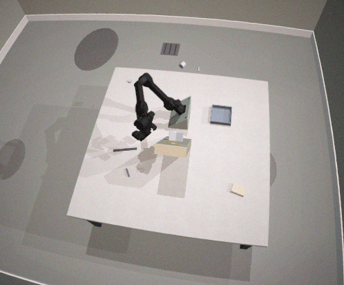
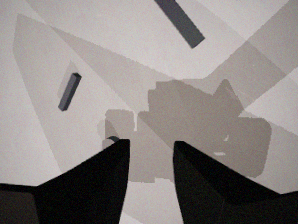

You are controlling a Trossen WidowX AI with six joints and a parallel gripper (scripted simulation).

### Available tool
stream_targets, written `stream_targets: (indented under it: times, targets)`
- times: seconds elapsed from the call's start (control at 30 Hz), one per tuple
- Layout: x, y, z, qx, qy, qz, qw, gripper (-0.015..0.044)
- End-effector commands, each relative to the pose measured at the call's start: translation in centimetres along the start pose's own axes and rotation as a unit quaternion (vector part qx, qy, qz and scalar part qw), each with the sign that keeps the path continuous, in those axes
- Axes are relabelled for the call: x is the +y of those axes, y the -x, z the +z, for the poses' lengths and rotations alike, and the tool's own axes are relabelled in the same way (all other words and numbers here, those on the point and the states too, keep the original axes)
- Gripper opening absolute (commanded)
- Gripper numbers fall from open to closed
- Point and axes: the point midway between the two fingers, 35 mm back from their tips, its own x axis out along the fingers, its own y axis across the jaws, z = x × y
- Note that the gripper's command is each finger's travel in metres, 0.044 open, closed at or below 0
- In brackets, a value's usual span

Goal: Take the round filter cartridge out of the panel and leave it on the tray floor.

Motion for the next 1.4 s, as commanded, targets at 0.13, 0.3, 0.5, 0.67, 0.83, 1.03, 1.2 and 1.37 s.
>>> stream_targets:
  times: [0.13, 0.3, 0.5, 0.67, 0.83, 1.03, 1.2, 1.37]
  targets:
    - [3.9, 9.9, -8.4, 0.127, 0.054, 0.145, 0.980, 0.0096]
    - [3.1, 15.0, -12.2, 0.177, 0.086, 0.196, 0.961, 0.0096]
    - [-1.6, 19.2, -17.1, 0.201, 0.146, 0.224, 0.943, 0.0096]
    - [-2.3, 19.7, -17.6, 0.203, 0.153, 0.228, 0.940, 0.0096]
    - [-2.3, 19.7, -17.6, 0.203, 0.153, 0.228, 0.940, 0.0096]
    - [-2.1, 19.1, -18.1, 0.204, 0.153, 0.227, 0.940, 0.0096]
    - [-1.8, 18.5, -18.5, 0.204, 0.153, 0.226, 0.940, 0.0096]
    - [-1.5, 17.8, -18.9, 0.204, 0.153, 0.225, 0.940, 0.0096]
